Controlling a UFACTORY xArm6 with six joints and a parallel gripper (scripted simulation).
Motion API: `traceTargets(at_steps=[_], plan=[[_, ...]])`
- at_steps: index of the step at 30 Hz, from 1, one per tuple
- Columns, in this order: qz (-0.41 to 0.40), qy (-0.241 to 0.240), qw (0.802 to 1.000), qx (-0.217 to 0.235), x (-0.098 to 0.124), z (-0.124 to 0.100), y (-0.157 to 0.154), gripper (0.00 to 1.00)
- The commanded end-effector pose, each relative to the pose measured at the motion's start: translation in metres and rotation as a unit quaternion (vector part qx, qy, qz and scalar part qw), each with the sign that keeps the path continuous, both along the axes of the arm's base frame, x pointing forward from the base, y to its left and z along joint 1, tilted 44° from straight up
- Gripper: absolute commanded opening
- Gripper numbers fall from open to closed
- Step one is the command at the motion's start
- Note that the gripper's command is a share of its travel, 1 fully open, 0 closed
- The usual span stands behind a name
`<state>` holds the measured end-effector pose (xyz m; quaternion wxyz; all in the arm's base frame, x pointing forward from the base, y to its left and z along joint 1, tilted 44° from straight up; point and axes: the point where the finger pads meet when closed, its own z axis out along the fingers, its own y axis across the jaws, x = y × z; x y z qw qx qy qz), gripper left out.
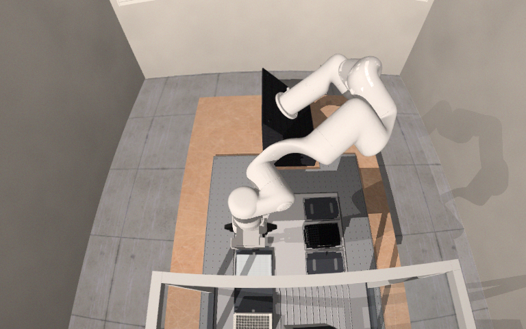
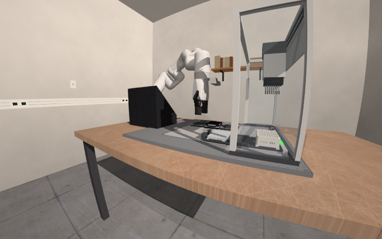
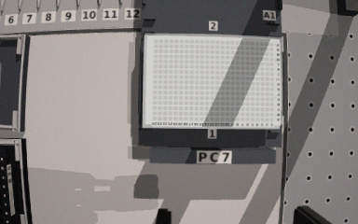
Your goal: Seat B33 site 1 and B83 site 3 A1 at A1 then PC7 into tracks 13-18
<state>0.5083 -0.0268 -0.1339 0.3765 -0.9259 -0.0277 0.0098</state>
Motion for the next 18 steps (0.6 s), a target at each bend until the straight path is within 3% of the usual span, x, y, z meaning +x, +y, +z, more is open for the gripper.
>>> traceTargets(at_steps=[1,18], plan=[[-0.001,-0.002,1.0,-0.001,0.002,0.007,-0.007,0.82],[-0.001,-0.002,1.0,-0.001,0.003,0.025,-0.024,0.82]])
